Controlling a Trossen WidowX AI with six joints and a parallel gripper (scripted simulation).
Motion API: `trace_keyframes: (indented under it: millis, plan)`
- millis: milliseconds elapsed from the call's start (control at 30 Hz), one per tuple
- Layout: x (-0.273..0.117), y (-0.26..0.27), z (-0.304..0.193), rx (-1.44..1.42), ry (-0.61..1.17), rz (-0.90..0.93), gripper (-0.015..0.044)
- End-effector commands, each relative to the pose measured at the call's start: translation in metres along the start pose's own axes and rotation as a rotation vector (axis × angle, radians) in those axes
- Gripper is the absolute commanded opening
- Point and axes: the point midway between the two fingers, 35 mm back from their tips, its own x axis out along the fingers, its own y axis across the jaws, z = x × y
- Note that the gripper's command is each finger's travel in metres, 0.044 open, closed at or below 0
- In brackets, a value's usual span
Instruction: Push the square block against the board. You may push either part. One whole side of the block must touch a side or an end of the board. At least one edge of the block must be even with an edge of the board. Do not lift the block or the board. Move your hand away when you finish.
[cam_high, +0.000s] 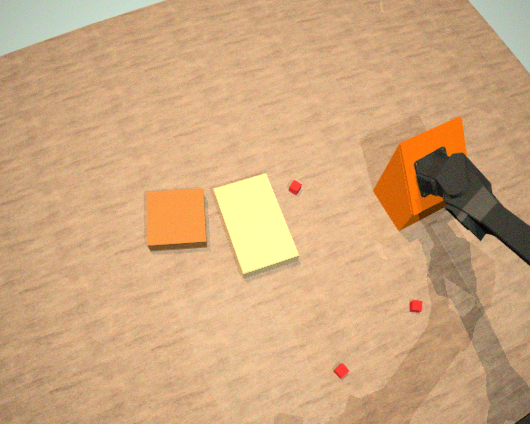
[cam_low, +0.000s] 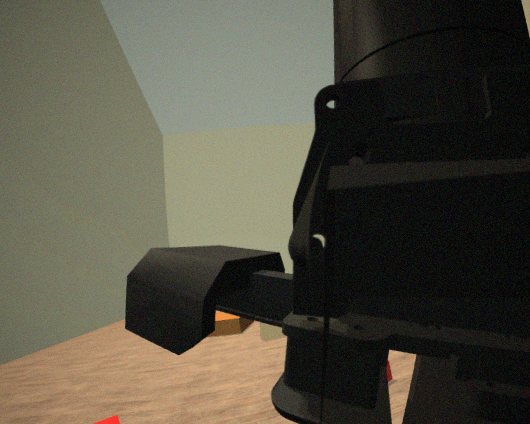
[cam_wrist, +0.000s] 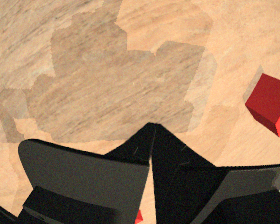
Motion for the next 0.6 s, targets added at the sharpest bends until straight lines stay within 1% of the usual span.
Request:
trace_keyframes:
  millis: [0,167,567]
  plan:
    - [0.010,-0.031,-0.018,0.140,0.045,-0.013,0.0000]
    - [0.019,-0.065,-0.040,0.299,0.087,-0.028,0.0000]
    - [0.031,-0.124,-0.109,0.677,0.209,-0.059,0.0000]
